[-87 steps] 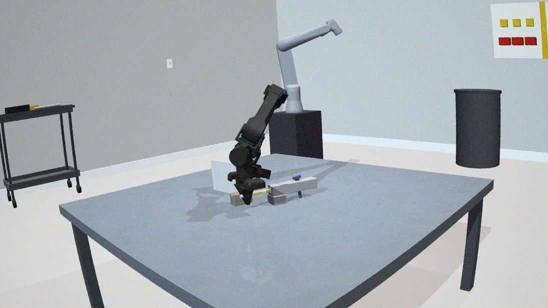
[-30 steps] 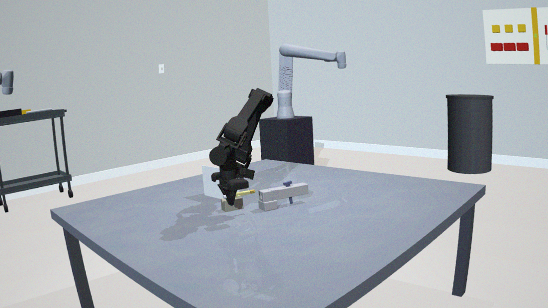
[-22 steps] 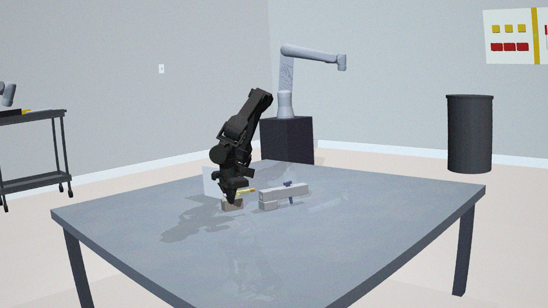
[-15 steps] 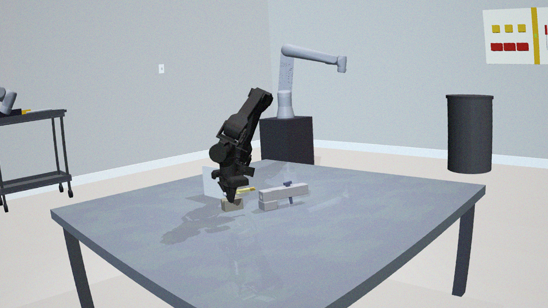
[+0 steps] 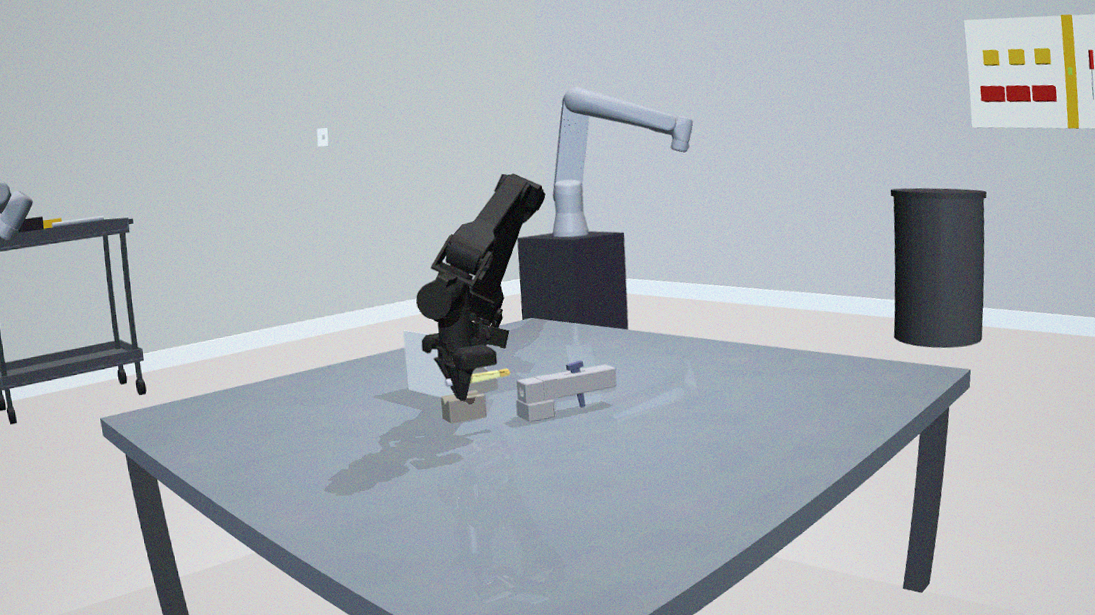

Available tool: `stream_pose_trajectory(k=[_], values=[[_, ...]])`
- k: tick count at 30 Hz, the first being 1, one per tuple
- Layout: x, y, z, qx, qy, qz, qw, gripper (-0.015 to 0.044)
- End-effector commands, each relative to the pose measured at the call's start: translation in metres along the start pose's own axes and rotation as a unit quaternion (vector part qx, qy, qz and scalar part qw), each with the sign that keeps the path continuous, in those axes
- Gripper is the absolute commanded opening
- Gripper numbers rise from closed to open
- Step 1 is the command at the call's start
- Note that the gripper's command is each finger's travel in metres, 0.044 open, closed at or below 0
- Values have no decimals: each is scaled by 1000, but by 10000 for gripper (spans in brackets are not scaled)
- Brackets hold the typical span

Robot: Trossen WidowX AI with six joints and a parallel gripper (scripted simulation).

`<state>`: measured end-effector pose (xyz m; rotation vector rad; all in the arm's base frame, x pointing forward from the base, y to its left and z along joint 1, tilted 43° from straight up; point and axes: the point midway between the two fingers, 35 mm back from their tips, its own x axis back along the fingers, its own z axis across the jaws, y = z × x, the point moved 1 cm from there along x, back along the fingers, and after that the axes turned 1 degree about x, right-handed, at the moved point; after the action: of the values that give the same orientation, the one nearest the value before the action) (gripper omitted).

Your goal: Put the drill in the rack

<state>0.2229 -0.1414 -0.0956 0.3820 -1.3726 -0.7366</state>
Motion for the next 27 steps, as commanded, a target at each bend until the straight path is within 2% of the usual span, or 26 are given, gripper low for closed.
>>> stream_pose_trajectory(k=[1, 27], values=[[3, -1, 0, 1, 0, 1, 1000, 0], [1, -8, 43, 0, 1, 2, 1000, 0]])
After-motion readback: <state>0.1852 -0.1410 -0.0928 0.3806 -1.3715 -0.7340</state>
